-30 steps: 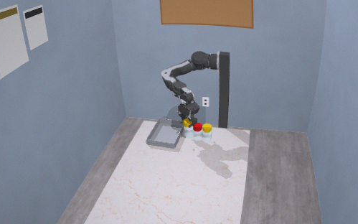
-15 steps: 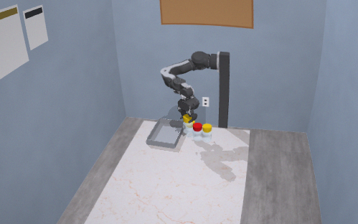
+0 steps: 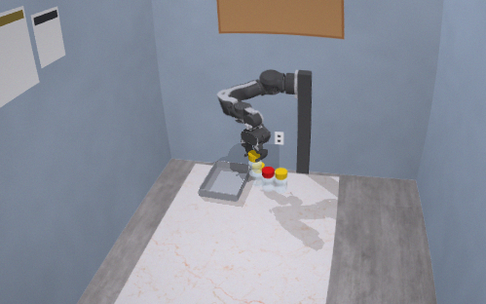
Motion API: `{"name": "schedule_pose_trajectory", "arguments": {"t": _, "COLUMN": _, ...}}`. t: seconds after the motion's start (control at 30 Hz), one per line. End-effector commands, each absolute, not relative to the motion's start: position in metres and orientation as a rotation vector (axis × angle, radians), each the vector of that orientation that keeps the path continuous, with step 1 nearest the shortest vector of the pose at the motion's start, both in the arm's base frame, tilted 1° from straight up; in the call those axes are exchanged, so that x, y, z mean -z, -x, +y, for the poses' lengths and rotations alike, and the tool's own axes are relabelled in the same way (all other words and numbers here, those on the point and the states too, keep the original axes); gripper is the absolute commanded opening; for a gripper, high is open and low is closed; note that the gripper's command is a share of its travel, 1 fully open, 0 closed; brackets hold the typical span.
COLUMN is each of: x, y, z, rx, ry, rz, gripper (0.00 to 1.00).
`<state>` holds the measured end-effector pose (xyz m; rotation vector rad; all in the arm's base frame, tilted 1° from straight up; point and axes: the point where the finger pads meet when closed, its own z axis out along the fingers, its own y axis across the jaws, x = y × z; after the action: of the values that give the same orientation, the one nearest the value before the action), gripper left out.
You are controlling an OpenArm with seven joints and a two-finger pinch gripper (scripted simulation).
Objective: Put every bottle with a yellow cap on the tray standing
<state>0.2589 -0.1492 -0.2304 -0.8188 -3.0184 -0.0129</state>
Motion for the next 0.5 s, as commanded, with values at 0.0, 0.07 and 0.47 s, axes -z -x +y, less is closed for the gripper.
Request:
{"name": "schedule_pose_trajectory", "arguments": {"t": 0.0, "x": 0.227, "y": -0.26, "z": -0.15, "rx": 0.015, "ry": 0.827, "rz": -3.024, "gripper": 0.0}}
{"name": "schedule_pose_trajectory", "arguments": {"t": 0.07, "x": 0.227, "y": -0.26, "z": -0.15, "rx": 0.015, "ry": 0.827, "rz": -3.024, "gripper": 0.0}}
{"name": "schedule_pose_trajectory", "arguments": {"t": 0.47, "x": 0.228, "y": -0.199, "z": -0.2, "rx": 0.015, "ry": 0.827, "rz": -3.024, "gripper": 0.0}}
